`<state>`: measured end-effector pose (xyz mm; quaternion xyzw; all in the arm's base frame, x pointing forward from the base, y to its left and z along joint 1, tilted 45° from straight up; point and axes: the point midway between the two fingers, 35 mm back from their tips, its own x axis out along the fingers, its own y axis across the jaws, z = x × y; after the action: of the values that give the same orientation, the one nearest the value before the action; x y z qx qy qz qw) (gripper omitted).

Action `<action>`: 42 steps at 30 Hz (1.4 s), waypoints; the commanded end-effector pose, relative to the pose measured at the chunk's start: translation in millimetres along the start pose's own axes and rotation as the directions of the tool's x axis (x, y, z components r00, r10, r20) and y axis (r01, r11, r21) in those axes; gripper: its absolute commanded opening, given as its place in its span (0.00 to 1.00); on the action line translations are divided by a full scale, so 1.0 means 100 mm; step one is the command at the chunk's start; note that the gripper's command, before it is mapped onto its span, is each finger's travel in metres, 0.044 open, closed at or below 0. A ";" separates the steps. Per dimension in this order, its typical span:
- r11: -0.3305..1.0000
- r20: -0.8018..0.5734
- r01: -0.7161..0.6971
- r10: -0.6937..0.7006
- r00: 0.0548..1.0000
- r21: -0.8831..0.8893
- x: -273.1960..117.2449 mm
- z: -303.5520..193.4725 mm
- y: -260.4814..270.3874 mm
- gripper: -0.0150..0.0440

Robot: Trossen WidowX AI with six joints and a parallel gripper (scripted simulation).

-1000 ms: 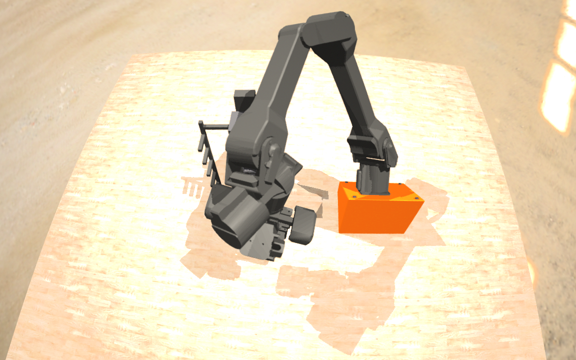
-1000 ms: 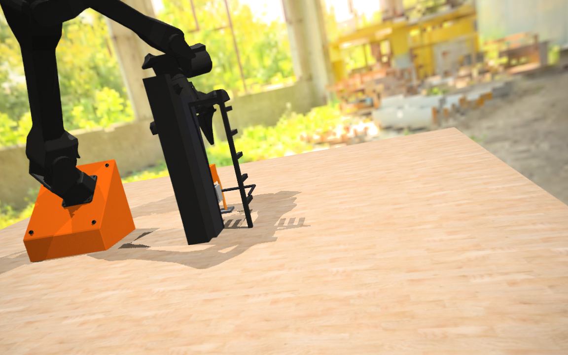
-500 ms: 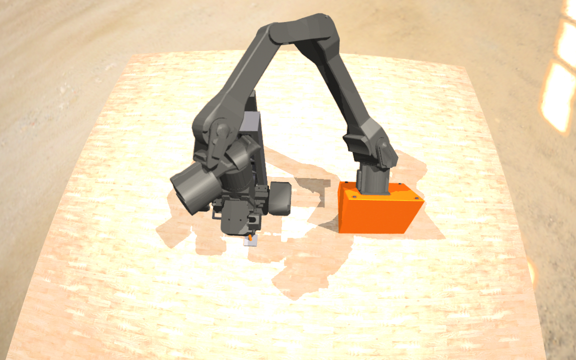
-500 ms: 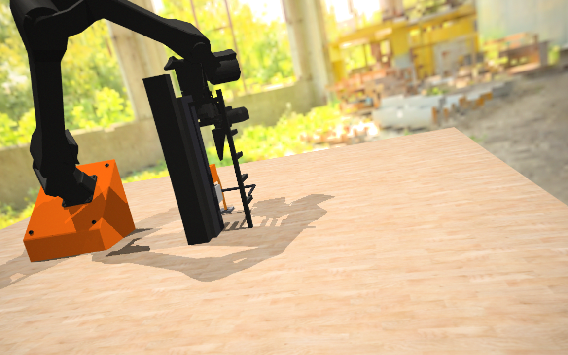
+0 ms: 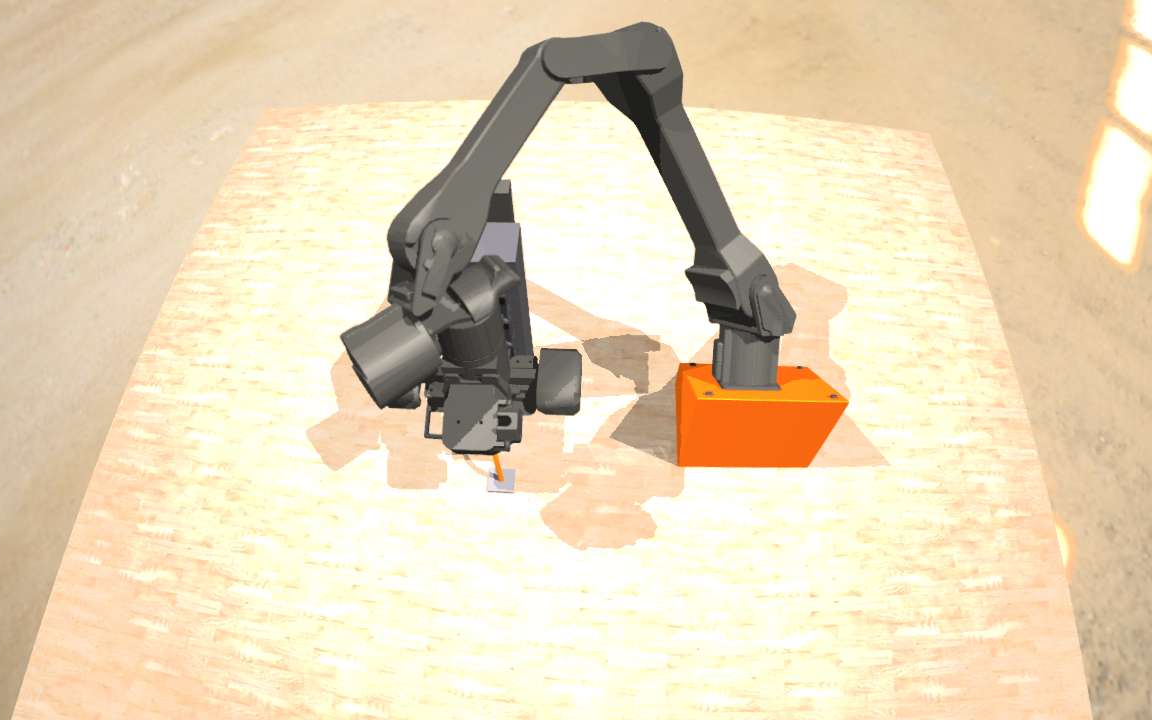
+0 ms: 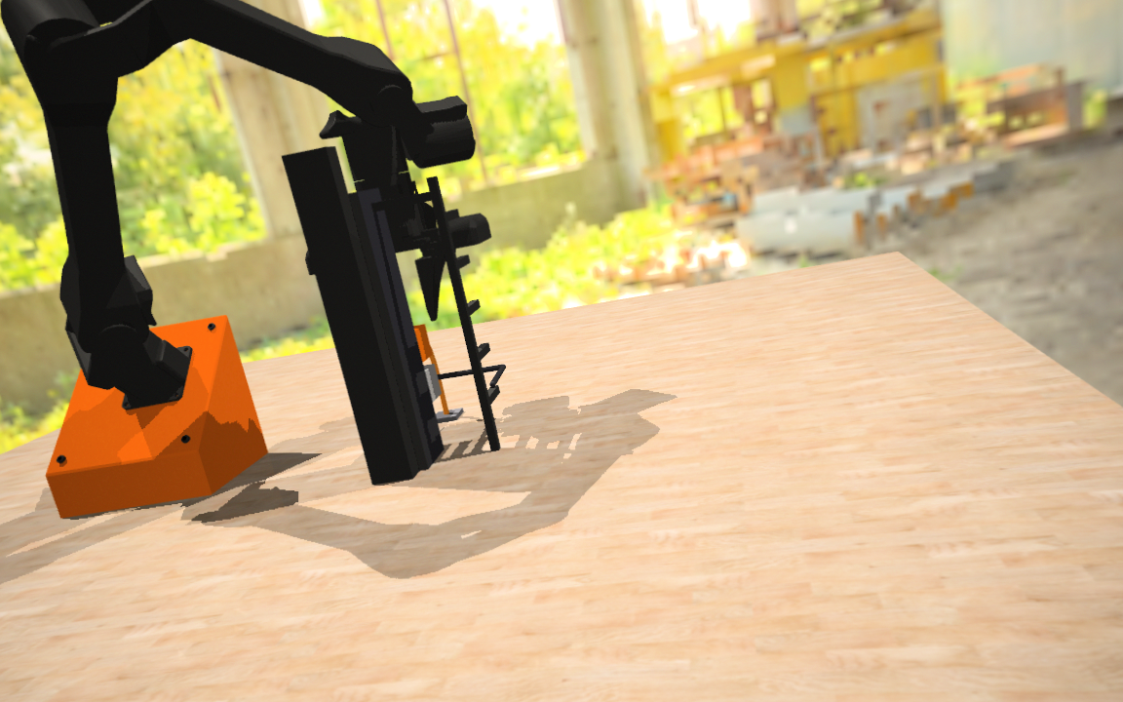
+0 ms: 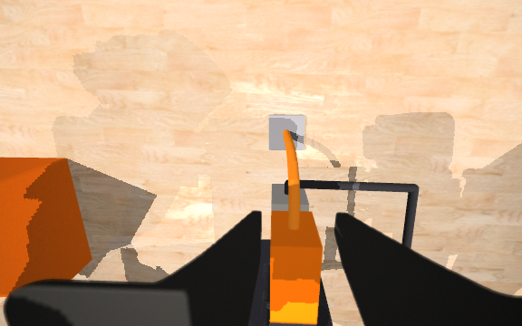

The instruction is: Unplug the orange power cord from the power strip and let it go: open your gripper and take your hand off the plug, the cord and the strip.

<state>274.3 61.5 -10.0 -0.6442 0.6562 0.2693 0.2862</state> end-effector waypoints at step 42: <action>1.000 -0.003 -0.001 0.001 1.000 0.000 0.10 -0.26 0.00 0.25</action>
<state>273.3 36.2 0.6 -0.6445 0.6566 0.2683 0.2854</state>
